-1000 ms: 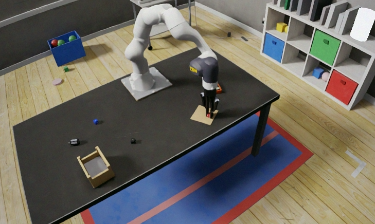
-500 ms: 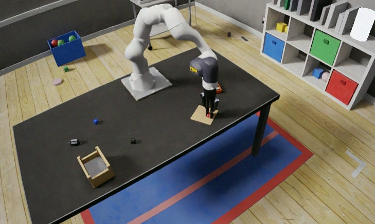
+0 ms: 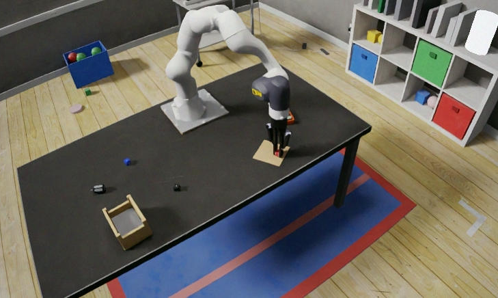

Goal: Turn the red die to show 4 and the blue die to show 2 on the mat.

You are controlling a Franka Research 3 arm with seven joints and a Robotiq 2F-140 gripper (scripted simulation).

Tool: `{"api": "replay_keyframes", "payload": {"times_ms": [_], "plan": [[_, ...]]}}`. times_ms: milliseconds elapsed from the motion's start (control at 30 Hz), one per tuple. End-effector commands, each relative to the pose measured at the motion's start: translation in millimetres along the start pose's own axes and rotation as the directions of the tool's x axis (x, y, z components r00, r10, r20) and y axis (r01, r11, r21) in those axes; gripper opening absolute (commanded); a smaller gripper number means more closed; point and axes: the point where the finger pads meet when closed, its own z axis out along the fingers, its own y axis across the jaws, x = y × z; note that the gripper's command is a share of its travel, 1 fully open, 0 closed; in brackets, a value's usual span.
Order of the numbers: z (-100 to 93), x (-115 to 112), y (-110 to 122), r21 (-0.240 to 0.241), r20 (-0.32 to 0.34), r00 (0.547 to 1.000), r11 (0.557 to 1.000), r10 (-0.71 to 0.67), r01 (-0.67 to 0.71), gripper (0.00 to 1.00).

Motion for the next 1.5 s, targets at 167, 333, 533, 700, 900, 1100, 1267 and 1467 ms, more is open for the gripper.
{"api": "replay_keyframes", "payload": {"times_ms": [167, 333, 533, 700, 900, 1100, 1267, 1467], "plan": [[1.0, -0.1, -0.5, 0.0, -0.001, 1.0, 1.0, -0.003, 0.003, 0.21], [1.0, -0.1, -0.5, 0.0, -0.001, 1.0, 1.0, -0.003, 0.003, 0.26], [1.0, -0.1, -0.5, 0.0, -0.001, 1.0, 1.0, -0.003, 0.003, 0.3], [1.0, -0.1, -0.5, 0.0, -0.001, 1.0, 1.0, -0.003, 0.003, 0.32], [1.0, -0.1, -0.5, 0.0, -0.001, 1.0, 1.0, -0.003, 0.003, 0.32], [-0.7, -0.1, -0.5, 0.0, -0.001, 1.0, 1.0, -0.003, 0.003, 0.32], [-6.6, -0.1, -0.5, 0.0, -0.001, 1.0, 1.0, -0.003, 0.003, 0.32], [-32.3, -0.1, -0.5, 0.0, -0.001, 1.0, 1.0, -0.003, 0.003, 0.32]]}}
